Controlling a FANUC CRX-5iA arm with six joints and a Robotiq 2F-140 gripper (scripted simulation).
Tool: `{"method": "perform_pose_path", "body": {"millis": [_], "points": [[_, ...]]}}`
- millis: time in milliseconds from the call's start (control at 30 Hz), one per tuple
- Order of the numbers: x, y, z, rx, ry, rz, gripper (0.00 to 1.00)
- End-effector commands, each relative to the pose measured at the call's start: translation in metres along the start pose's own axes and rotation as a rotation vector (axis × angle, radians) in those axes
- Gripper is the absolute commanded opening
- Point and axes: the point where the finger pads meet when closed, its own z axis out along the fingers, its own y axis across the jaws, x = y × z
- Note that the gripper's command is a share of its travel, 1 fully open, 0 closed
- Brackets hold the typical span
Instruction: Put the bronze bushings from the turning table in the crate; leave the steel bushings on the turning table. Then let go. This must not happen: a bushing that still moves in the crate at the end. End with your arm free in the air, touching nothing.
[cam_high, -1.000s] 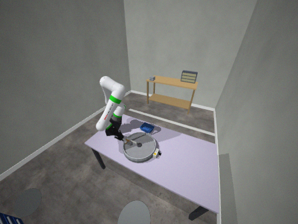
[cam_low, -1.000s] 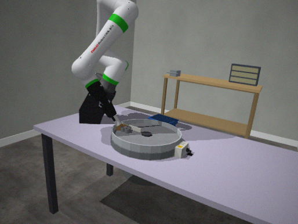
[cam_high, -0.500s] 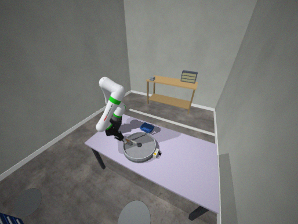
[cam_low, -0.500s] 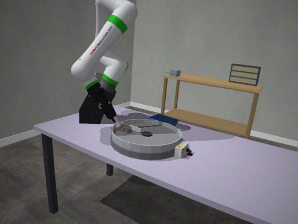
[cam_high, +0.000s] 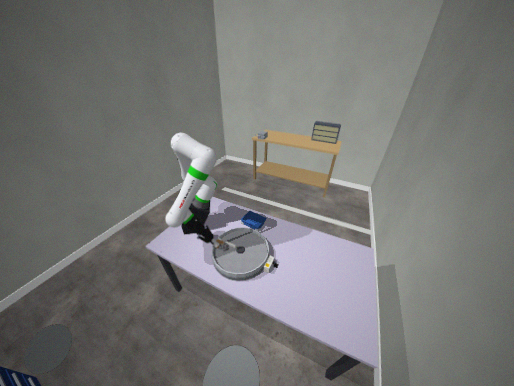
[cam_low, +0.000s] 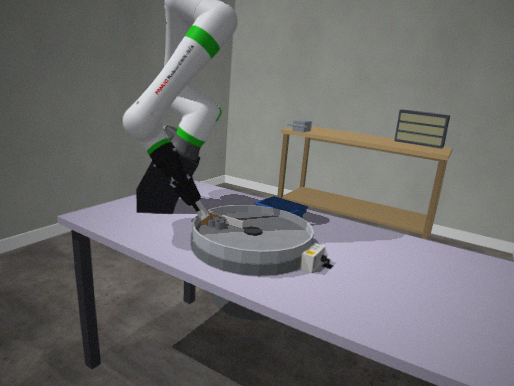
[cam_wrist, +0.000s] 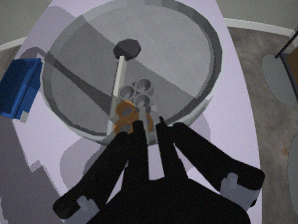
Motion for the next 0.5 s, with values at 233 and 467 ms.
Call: {"method": "perform_pose_path", "body": {"millis": [233,467], "points": [[0.0000,0.0001,-0.0001,0.000,0.000,0.000,0.06],[0.0000,0.0001,-0.0001,0.000,0.000,0.000,0.00]]}}
